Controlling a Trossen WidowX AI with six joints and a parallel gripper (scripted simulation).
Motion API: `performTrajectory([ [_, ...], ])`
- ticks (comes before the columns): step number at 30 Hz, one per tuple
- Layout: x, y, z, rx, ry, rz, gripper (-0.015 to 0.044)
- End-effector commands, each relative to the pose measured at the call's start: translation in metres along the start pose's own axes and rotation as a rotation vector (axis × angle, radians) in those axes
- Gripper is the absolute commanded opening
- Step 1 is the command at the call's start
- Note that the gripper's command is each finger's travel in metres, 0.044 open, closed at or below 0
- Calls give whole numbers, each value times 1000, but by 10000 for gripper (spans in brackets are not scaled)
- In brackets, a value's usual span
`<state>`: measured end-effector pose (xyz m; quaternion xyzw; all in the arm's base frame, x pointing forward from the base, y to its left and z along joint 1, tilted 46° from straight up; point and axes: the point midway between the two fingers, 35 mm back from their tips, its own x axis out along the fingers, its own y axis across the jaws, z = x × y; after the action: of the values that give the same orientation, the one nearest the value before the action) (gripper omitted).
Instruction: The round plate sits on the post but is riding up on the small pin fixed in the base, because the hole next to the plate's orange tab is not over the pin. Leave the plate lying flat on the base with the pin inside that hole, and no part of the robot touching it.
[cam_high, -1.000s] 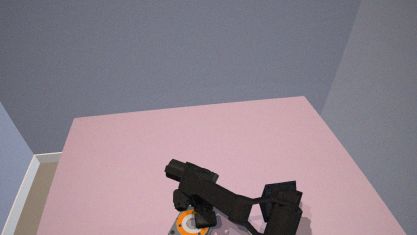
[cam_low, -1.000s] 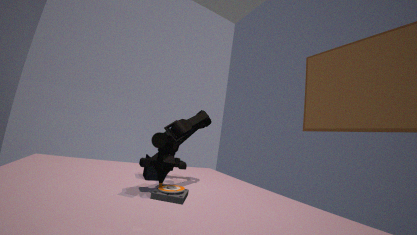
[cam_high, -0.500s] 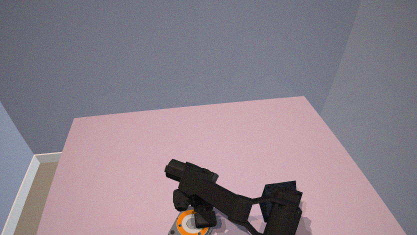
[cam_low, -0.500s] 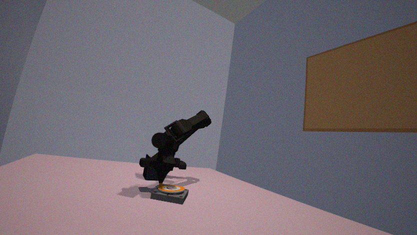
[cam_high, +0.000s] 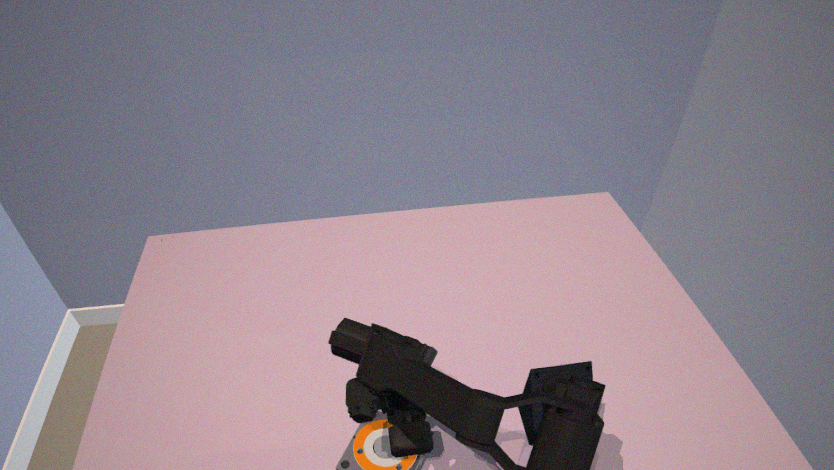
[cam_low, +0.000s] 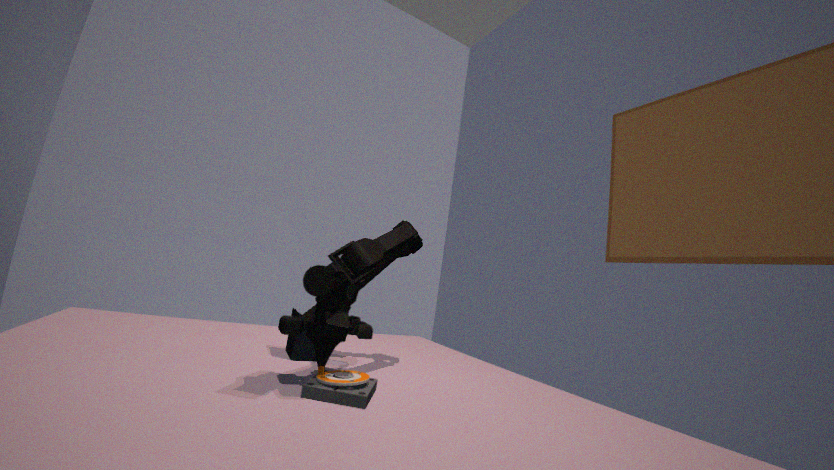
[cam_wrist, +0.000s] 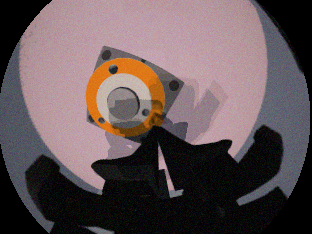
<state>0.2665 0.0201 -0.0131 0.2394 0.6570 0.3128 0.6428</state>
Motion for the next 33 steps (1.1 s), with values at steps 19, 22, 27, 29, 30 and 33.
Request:
performTrajectory([
  [19, -2, -2, 9, -24, -22, -13, 0],
  [22, -2, -3, 9, -24, -22, -13, 0],
  [27, -2, -4, 11, -24, -22, -13, 0],
  [29, -3, -6, 13, -24, -22, -13, 0],
  [30, -3, -6, 13, -24, -22, -13, 0],
  [33, -3, -8, 16, -24, -23, -13, 0],
])
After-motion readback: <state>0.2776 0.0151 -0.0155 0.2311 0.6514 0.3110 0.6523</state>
